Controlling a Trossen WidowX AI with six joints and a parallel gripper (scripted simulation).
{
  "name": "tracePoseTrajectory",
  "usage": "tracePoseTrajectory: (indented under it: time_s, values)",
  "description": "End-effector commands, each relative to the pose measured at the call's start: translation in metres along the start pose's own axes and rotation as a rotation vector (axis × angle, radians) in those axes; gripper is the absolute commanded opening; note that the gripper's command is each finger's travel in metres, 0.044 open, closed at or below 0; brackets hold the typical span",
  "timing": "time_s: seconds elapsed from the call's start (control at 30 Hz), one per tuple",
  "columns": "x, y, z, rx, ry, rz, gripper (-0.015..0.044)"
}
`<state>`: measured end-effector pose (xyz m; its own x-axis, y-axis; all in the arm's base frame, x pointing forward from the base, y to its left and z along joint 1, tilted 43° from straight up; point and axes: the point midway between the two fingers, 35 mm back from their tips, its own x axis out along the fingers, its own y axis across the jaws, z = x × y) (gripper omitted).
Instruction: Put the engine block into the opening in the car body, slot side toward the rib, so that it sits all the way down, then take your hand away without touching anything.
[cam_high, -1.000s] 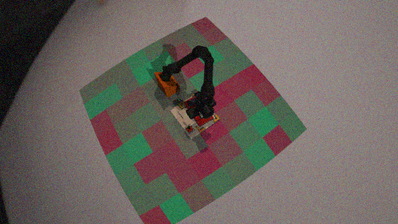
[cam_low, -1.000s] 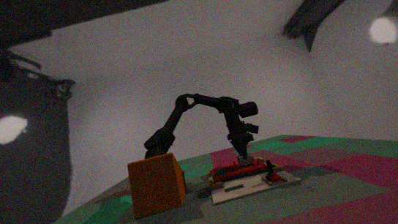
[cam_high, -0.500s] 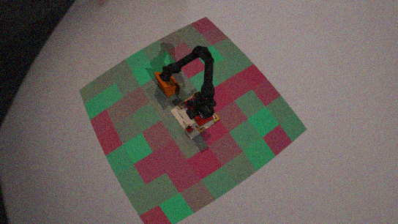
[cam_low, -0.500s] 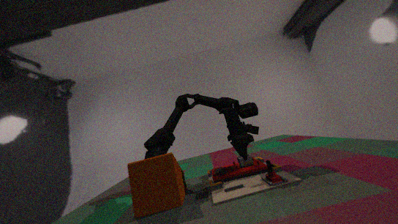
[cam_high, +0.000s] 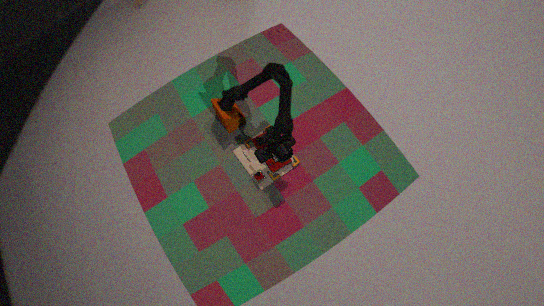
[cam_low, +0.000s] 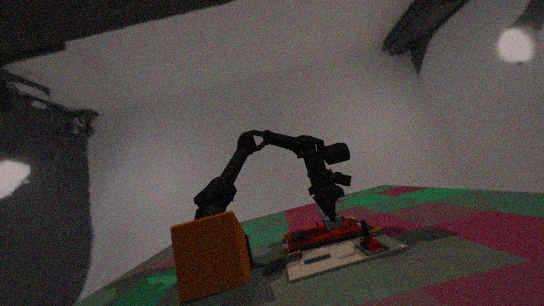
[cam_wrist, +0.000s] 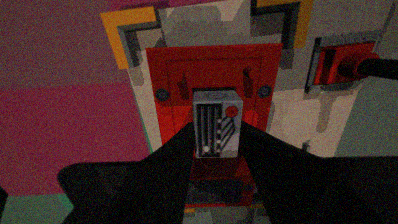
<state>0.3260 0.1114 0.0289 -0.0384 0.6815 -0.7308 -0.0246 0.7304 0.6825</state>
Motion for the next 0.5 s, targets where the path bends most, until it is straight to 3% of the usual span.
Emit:
tracePoseTrajectory:
  time_s: [0.0,0.47]
  values:
    - [0.0017,0.0006,-0.0003,0.004,0.001,0.004,0.0158]
    - [0.0049,0.0007,-0.0003,0.004,0.001,0.004,0.0158]
